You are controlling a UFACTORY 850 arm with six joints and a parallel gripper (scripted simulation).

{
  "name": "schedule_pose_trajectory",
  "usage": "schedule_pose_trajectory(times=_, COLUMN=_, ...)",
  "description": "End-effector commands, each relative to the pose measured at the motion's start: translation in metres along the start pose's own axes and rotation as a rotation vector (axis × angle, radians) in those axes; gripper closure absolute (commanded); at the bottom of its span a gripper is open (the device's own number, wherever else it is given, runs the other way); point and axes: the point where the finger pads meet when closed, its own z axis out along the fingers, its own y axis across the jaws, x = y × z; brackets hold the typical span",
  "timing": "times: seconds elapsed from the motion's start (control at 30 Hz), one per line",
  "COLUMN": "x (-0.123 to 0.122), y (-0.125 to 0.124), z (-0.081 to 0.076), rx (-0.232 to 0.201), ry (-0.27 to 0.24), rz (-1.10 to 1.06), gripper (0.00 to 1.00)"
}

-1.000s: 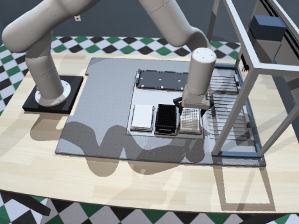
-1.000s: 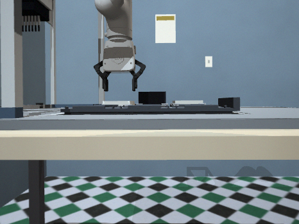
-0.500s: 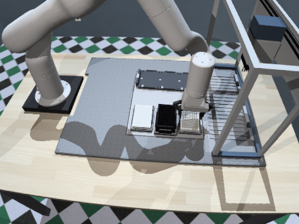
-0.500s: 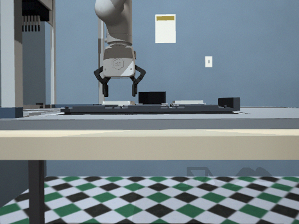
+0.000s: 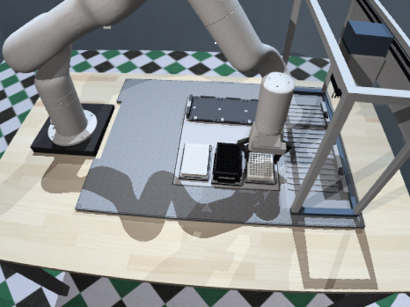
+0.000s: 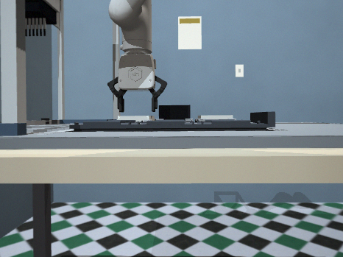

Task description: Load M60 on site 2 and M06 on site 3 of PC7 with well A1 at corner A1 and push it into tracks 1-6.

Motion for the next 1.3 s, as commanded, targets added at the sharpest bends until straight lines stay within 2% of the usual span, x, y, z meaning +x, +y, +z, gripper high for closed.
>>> schedule_pose_trajectory(times=0.0, x=0.0, y=-0.001, z=0.001, rx=0.002, ry=0.0, rz=0.0, gripper=0.0)
schedule_pose_trajectory(times=0.87, x=0.0, y=-0.001, z=0.016, rx=0.002, ry=0.0, rz=0.0, gripper=0.0)
schedule_pose_trajectory(times=1.27, x=0.0, y=-0.001, z=0.016, rx=0.002, ry=0.0, rz=0.0, gripper=0.0)
